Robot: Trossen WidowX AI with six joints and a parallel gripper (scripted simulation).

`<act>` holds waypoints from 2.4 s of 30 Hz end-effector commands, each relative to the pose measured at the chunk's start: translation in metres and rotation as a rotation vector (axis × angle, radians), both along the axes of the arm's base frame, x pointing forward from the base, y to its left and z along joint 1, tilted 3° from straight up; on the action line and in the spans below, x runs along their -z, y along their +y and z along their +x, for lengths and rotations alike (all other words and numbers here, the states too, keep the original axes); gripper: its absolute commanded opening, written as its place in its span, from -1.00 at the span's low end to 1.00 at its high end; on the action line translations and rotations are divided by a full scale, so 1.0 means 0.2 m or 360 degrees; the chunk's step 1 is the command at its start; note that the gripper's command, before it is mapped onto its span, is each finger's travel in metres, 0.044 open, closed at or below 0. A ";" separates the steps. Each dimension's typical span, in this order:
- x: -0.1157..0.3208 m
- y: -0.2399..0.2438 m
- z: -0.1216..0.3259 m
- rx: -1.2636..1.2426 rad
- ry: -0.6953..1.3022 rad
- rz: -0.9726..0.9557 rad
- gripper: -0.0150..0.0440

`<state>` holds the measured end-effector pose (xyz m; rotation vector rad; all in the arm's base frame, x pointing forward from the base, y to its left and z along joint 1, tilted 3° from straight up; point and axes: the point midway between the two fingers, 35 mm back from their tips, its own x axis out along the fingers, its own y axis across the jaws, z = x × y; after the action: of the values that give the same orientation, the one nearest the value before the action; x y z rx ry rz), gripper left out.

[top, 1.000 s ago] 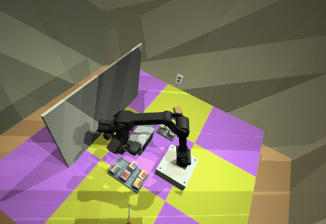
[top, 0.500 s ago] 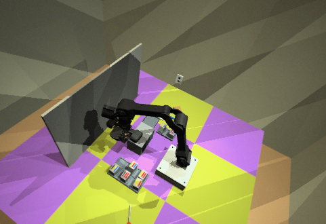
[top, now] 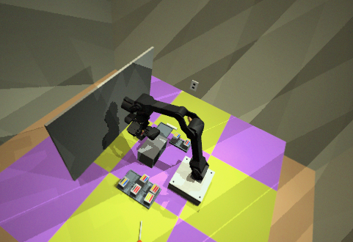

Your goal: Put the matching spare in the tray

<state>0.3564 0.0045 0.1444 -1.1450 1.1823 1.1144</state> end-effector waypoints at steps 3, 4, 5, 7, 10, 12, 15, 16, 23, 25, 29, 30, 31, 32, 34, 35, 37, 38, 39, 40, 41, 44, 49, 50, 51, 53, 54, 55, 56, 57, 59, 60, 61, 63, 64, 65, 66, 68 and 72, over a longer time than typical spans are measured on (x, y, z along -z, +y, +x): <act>0.00 -0.18 0.01 0.0027 0.0000 0.0008 -0.49; 0.01 -0.21 0.02 0.0031 0.0002 0.0008 -0.49; 0.01 -0.24 0.01 0.0034 0.0003 0.0008 -0.49; 0.01 -0.30 0.01 0.0041 0.0006 0.0008 -0.49; 0.01 -0.39 0.01 0.0040 0.0009 0.0007 -0.49; 0.02 -0.46 0.00 0.0019 0.0009 0.0005 -0.49; 0.02 -0.55 -0.01 -0.0011 0.0009 0.0003 -0.49; 0.02 -0.58 -0.01 -0.0022 0.0009 0.0002 -0.49; 0.03 -0.80 -0.06 -0.0093 0.0009 -0.0003 -0.49; 0.03 -0.86 -0.08 -0.0113 0.0009 -0.0004 -0.49; 0.03 -0.99 -0.13 -0.0154 0.0008 -0.0006 -0.49; 0.03 -1.01 -0.14 -0.0162 0.0008 -0.0006 -0.49; 0.04 -1.03 -0.15 -0.0167 0.0007 -0.0006 -0.49; 0.04 -1.03 -0.15 -0.0169 0.0007 -0.0006 -0.49; 0.04 -1.03 -0.15 -0.0169 0.0007 -0.0006 -0.49; 0.04 -1.03 -0.15 -0.0169 0.0007 -0.0006 -0.49; 0.04 -1.03 -0.15 -0.0169 0.0007 -0.0006 -0.49; 0.04 -1.03 -0.15 -0.0169 0.0007 -0.0006 -0.49; 0.05 -1.03 -0.15 -0.0169 0.0007 -0.0006 -0.49; 0.05 -1.03 -0.15 -0.0169 0.0007 -0.0006 -0.49; 0.06 -1.03 -0.14 -0.0169 0.0007 -0.0006 -0.49; 0.07 -1.03 -0.14 -0.0169 0.0007 -0.0006 -0.49; 0.09 -1.03 -0.13 -0.0169 0.0007 -0.0007 -0.49; 0.10 -1.03 -0.13 -0.0169 0.0007 -0.0007 -0.49; 0.10 -1.03 -0.13 -0.0169 0.0007 -0.0007 -0.49; 0.11 -1.03 -0.13 -0.0169 0.0007 -0.0007 -0.49; 0.12 -1.03 -0.13 -0.0169 0.0007 -0.0007 -0.49; 0.12 -1.03 -0.13 -0.0169 0.0007 -0.0007 -0.49; 0.13 -1.03 -0.13 -0.0169 0.0007 -0.0007 -0.49; 0.13 -1.03 -0.13 -0.0169 0.0007 -0.0007 -0.49; 0.14 -1.04 -0.12 -0.0169 0.0007 -0.0007 -0.49; 0.15 -1.04 -0.12 -0.0169 0.0007 -0.0007 -0.49; 0.15 -1.04 -0.12 -0.0169 0.0007 -0.0007 -0.49; 0.16 -1.04 -0.12 -0.0169 0.0007 -0.0007 -0.49; 0.17 -1.04 -0.12 -0.0169 0.0007 -0.0007 -0.49; 0.17 -1.04 -0.12 -0.0169 0.0007 -0.0007 -0.49; 0.18 -1.04 -0.12 -0.0169 0.0007 -0.0007 -0.49; 0.19 -1.04 -0.12 -0.0169 0.0006 -0.0007 -0.49; 0.21 -1.04 -0.11 -0.0169 0.0006 -0.0007 -0.49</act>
<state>0.3334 -0.2041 0.1079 -1.2246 1.1422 1.1922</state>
